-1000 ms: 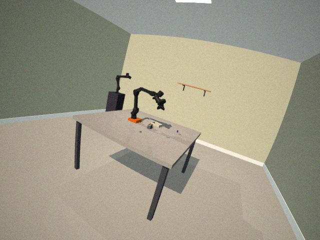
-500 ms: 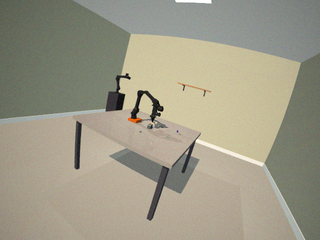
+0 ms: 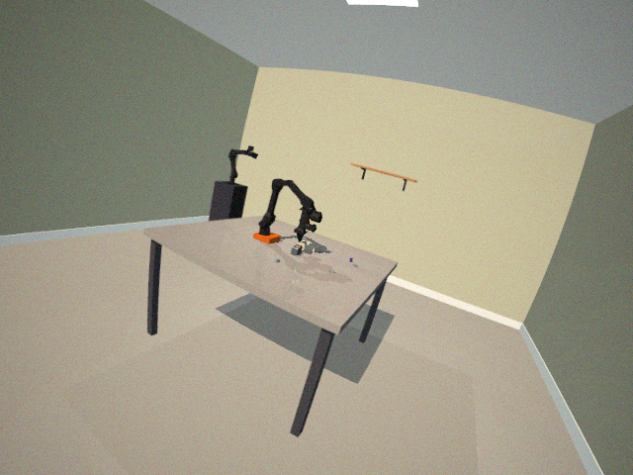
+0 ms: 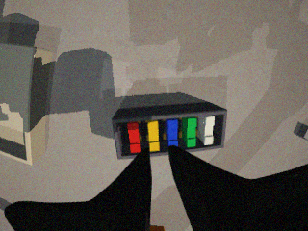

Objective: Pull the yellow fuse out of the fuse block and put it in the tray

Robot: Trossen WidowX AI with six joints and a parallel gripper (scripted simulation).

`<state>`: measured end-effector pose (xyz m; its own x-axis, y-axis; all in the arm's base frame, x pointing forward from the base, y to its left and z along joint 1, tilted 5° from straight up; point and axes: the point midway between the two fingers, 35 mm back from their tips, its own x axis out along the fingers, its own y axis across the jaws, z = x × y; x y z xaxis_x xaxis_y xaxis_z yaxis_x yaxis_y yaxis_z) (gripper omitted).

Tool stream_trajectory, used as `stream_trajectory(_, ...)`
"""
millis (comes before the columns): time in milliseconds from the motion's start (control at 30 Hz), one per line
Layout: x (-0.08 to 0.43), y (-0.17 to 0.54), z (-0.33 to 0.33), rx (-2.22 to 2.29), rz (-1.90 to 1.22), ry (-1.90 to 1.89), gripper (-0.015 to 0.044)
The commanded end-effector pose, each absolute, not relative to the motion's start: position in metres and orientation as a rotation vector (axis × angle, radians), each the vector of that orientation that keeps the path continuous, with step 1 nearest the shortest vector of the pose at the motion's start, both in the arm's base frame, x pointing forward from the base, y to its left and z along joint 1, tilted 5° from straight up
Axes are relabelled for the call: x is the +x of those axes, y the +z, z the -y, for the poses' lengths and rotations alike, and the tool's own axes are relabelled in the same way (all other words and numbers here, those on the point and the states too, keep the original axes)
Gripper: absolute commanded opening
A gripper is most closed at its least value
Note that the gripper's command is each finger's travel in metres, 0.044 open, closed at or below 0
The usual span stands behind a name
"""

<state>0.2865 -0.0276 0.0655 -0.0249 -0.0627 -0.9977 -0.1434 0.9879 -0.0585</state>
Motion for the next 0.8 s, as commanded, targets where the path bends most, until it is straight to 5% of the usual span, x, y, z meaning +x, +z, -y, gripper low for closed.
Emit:
stream_trajectory(0, 0.284, 0.060, 0.027, -0.153, -1.603, 0.065, 0.0066)
stream_trajectory(767, 0.283, 0.037, 0.029, -0.153, -1.603, 0.064, 0.0066)
